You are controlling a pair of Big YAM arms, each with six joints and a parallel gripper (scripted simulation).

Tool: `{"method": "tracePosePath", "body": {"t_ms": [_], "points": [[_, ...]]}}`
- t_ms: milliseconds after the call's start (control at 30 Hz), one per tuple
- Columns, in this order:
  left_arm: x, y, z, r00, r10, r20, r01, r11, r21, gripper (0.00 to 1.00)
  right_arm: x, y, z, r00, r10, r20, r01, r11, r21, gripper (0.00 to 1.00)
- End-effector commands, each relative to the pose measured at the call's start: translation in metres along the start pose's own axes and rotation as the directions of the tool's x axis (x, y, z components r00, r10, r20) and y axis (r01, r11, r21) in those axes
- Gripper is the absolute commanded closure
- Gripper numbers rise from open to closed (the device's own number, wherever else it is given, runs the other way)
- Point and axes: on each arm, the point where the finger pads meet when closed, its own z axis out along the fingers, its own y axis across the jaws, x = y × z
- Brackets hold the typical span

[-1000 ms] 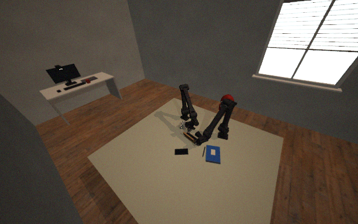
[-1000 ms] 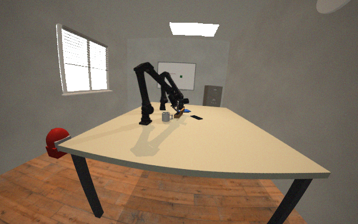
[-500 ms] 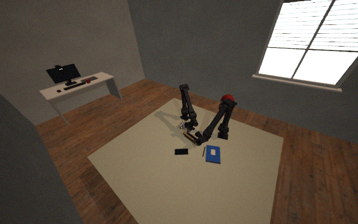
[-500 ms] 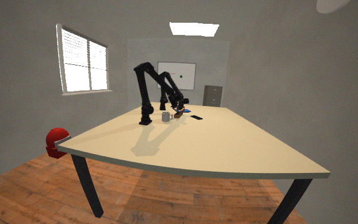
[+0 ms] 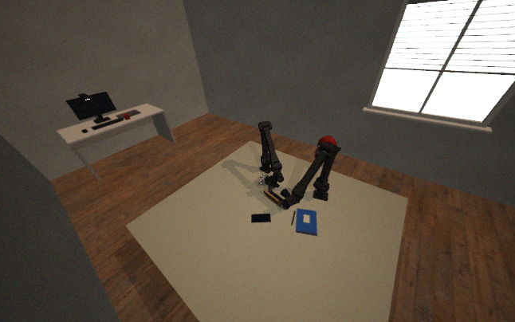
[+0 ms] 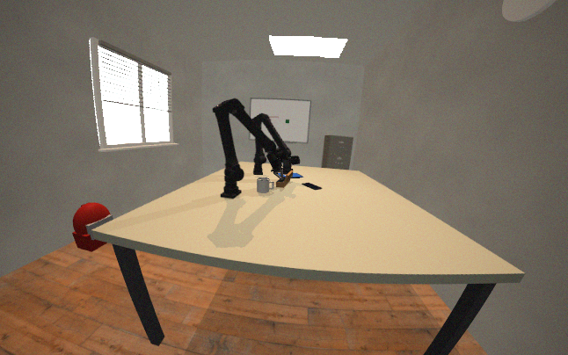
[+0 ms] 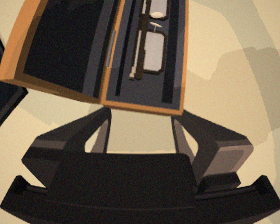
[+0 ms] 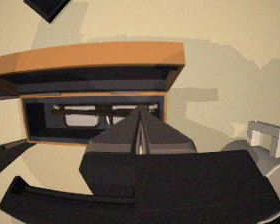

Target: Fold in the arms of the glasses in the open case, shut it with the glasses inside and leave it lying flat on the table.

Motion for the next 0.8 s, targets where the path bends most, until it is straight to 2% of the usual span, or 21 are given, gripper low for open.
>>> {"method": "tracePosePath", "body": {"t_ms": [0,67,100,167,233,400,467,767], "points": [[-0.004,0.004,-0.007,1.0,0.015,0.012,-0.015,1.0,-0.018,0.43,0.0,-0.001,0.008,1.0,-0.007,-0.004,0.007,1.0,0.007,1.0],[-0.004,0.004,-0.007,1.0,0.015,0.012,-0.015,1.0,-0.018,0.43,0.0,-0.001,0.008,1.0,-0.007,-0.004,0.007,1.0,0.007,1.0],[-0.004,0.004,-0.007,1.0,0.015,0.012,-0.015,1.0,-0.018,0.43,-0.006,0.009,0.0,1.0,-0.003,0.008,0.004,1.0,-0.017,1.0],[-0.004,0.004,-0.007,1.0,0.015,0.012,-0.015,1.0,-0.018,0.43,-0.01,0.006,-0.005,1.0,0.011,0.017,-0.01,0.999,-0.034,1.0],[-0.004,0.004,-0.007,1.0,0.015,0.012,-0.015,1.0,-0.018,0.43,-0.005,-0.005,-0.004,1.0,0.0,0.003,0.0,1.0,-0.008,1.0],[-0.004,0.004,-0.007,1.0,0.015,0.012,-0.015,1.0,-0.018,0.43,-0.007,0.001,-0.005,1.0,0.003,0.007,-0.003,1.0,-0.012,1.0],[-0.004,0.004,-0.007,1.0,0.015,0.012,-0.015,1.0,-0.018,0.43,-0.021,0.021,-0.027,0.999,0.03,0.034,-0.028,0.998,-0.058,1.0],[-0.004,0.004,-0.007,1.0,0.015,0.012,-0.015,1.0,-0.018,0.43,-0.02,0.019,-0.051,0.999,0.029,0.032,-0.027,0.998,-0.058,1.0]]}}
